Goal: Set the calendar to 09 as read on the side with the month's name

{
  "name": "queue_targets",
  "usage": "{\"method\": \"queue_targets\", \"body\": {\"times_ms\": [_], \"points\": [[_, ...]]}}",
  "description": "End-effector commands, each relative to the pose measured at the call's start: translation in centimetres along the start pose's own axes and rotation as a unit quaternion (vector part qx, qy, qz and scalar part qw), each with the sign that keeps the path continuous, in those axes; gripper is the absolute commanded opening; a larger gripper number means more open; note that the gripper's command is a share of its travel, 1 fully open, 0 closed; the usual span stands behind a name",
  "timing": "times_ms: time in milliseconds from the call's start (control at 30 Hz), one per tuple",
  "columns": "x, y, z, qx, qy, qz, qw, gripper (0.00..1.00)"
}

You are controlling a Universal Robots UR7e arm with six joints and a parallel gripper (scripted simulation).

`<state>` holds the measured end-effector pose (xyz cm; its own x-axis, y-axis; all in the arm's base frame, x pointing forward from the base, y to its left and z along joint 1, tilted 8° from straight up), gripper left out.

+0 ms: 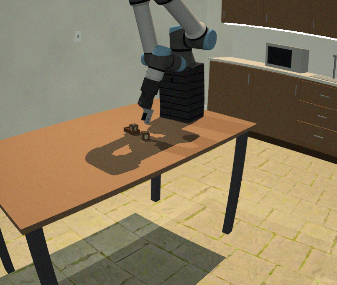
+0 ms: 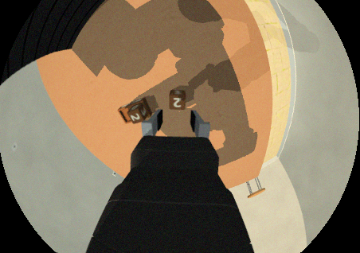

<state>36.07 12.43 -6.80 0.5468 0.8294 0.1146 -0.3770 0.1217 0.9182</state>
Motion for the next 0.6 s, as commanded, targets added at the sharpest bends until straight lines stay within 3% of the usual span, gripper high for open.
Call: {"method": "queue_targets", "body": {"times_ms": [0, 567], "points": [[0.0, -0.1, -0.3, -0.016, 0.001, 0.001, 1.0, 0.9], [-0.1, -0.2, -2.1, -0.102, 0.0, 0.009, 0.995, 0.9]]}}
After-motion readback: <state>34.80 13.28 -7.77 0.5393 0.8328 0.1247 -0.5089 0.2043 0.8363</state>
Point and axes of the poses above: the point where the finger pads meet when closed, its own y axis back along the fingers, its own x axis across the jaws, z = x × y, the point moved 9 cm from there along y, back along the fingers, and after that the axes turned 5 degrees about -y, right-handed, at the moved point
